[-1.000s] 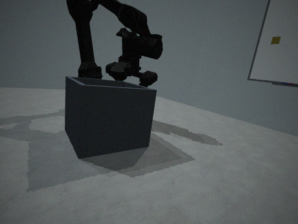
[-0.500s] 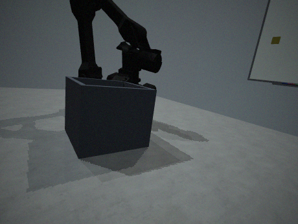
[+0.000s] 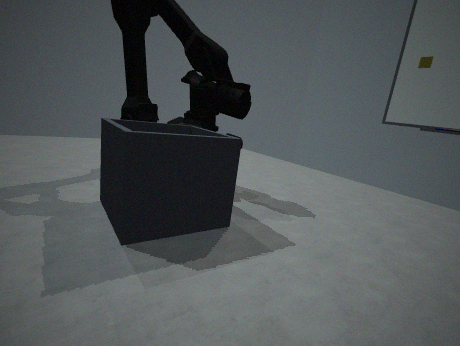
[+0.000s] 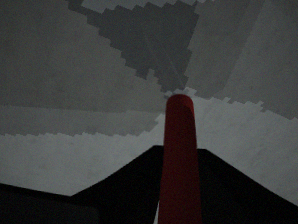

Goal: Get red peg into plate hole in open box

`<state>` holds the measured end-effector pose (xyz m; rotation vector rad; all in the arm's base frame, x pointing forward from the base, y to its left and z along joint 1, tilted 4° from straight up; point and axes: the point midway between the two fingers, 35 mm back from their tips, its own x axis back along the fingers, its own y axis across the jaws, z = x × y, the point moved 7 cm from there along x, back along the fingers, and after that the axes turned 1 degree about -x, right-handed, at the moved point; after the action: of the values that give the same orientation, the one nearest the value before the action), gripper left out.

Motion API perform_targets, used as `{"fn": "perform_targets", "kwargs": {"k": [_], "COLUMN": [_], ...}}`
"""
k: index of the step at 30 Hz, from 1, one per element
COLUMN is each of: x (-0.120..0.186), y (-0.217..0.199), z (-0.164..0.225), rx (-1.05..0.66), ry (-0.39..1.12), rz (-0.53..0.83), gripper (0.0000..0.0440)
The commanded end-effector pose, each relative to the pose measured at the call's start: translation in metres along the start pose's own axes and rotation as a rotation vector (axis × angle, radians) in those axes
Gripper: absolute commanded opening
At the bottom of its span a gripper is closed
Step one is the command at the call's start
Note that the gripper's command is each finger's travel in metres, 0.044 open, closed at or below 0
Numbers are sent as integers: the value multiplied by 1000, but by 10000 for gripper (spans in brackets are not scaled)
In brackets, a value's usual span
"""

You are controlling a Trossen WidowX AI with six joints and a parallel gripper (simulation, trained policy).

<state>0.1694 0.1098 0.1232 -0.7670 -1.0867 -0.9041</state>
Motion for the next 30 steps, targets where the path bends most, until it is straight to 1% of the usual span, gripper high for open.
{"fn": "perform_targets", "kwargs": {"k": [1, 9, 14, 22, 30], "x": [8, 25, 41, 77, 121], "y": [3, 6, 7, 4, -5], "z": [3, 8, 12, 17, 17], "rx": [24, 68, 107, 174, 211], "ry": [29, 72, 90, 88, 26], "rz": [-50, -167, -240, -354, -467], "gripper": [0, 0, 0, 0, 0]}}
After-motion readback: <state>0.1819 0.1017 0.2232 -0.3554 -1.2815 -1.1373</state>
